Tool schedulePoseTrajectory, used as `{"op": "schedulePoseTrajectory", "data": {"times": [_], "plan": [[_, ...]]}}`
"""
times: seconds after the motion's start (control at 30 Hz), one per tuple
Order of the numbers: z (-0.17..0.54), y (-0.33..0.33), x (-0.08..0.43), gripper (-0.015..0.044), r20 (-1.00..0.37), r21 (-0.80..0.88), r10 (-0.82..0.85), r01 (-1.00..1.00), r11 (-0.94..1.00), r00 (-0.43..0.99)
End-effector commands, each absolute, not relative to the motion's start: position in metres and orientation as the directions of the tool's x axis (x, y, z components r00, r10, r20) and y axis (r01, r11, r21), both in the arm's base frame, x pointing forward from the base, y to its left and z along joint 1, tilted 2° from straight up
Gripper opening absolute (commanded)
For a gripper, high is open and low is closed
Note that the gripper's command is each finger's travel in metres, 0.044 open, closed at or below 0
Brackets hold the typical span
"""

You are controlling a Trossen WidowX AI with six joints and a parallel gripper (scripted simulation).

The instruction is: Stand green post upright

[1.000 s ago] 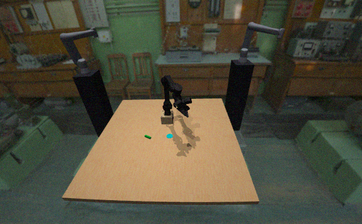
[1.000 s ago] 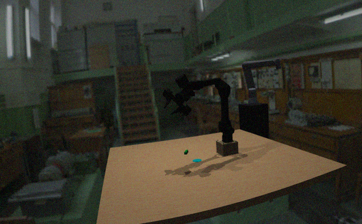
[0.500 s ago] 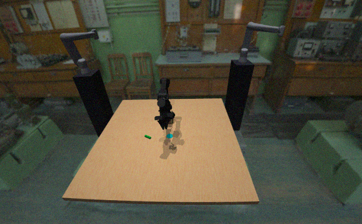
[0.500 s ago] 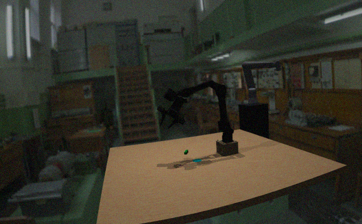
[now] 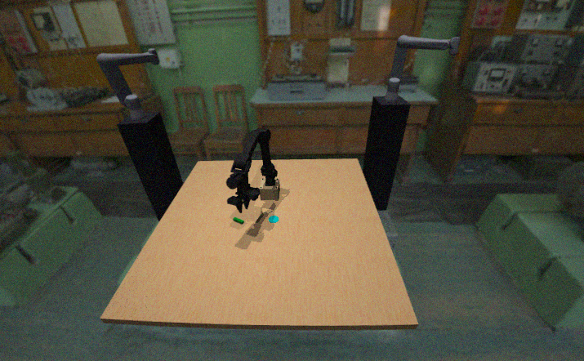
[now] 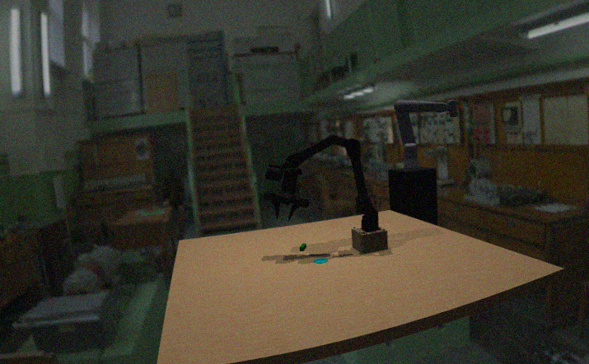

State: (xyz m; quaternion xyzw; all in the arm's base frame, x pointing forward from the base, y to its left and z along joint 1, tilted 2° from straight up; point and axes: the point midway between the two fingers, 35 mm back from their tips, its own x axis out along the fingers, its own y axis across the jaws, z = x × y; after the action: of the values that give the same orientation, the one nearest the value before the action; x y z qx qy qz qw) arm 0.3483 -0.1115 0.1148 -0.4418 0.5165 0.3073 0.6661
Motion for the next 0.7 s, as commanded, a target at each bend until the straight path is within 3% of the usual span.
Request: {"op": "schedulePoseTrajectory", "data": {"times": [0.0,0.23,0.4,0.67], "plan": [[0.098,-0.132,0.322,0.0233,-0.983,-0.179,-0.040,-0.878,0.444,0.180],[0.075,-0.161,0.273,0.0233,-1.000,-0.012,0.010,-0.873,0.488,0.019],[0.064,-0.162,0.273,0.0233,-1.000,-0.008,0.012,-0.872,0.489,0.016],[-0.042,-0.160,0.273,0.0233,-1.000,-0.007,0.012,-0.872,0.489,0.015]]}}
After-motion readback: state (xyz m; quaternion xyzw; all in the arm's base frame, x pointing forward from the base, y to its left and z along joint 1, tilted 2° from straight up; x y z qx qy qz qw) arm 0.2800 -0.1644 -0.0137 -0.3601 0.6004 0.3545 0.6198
